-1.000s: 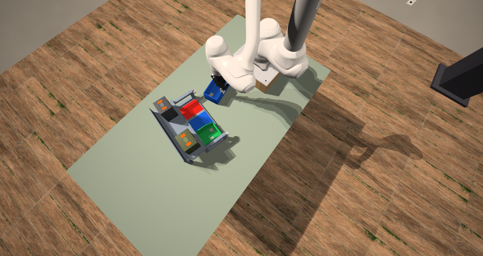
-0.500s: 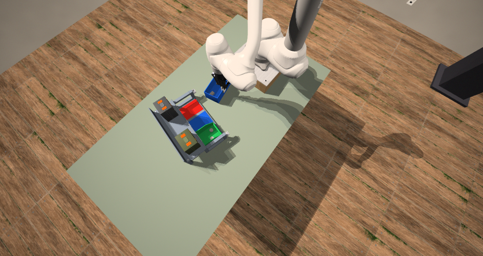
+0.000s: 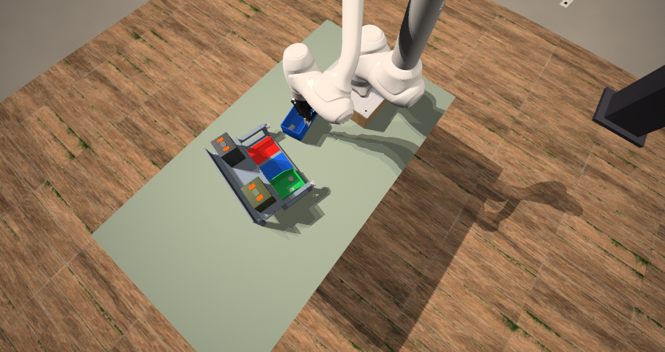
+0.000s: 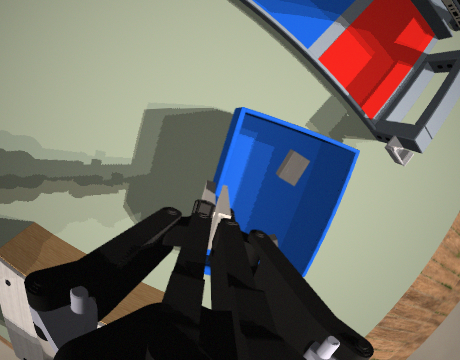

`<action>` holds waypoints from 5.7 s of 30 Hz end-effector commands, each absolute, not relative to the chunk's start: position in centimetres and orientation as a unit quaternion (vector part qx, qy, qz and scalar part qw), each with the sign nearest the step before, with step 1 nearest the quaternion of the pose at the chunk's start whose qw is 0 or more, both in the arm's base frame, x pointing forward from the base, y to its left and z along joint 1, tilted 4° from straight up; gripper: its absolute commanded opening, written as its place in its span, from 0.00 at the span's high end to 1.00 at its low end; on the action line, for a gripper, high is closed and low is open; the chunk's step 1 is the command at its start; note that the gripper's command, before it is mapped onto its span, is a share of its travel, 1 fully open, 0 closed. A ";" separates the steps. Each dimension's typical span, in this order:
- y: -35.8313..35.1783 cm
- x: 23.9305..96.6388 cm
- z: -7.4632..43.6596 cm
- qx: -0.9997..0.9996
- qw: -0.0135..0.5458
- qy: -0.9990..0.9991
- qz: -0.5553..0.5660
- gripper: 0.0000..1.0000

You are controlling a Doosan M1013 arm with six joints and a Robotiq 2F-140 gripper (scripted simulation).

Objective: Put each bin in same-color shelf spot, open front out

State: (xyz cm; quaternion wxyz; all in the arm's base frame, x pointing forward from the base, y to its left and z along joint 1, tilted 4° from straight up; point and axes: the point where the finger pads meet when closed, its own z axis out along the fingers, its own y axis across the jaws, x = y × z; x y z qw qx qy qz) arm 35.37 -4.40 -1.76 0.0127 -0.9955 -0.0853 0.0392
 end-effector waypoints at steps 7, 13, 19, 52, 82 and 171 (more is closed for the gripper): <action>-4.5 35.9 -1.4 -0.996 0.012 -0.086 0.036 0.90; -4.5 35.9 -1.4 -0.996 0.012 -0.086 0.036 0.90; -4.6 36.2 -1.1 -0.996 0.011 -0.086 0.034 0.90; -4.7 36.8 -0.7 -0.996 0.010 -0.087 0.030 0.90; -3.7 37.4 -0.8 -0.997 0.010 -0.066 0.030 0.90; 5.6 42.4 -1.3 -0.992 0.005 0.124 0.032 0.90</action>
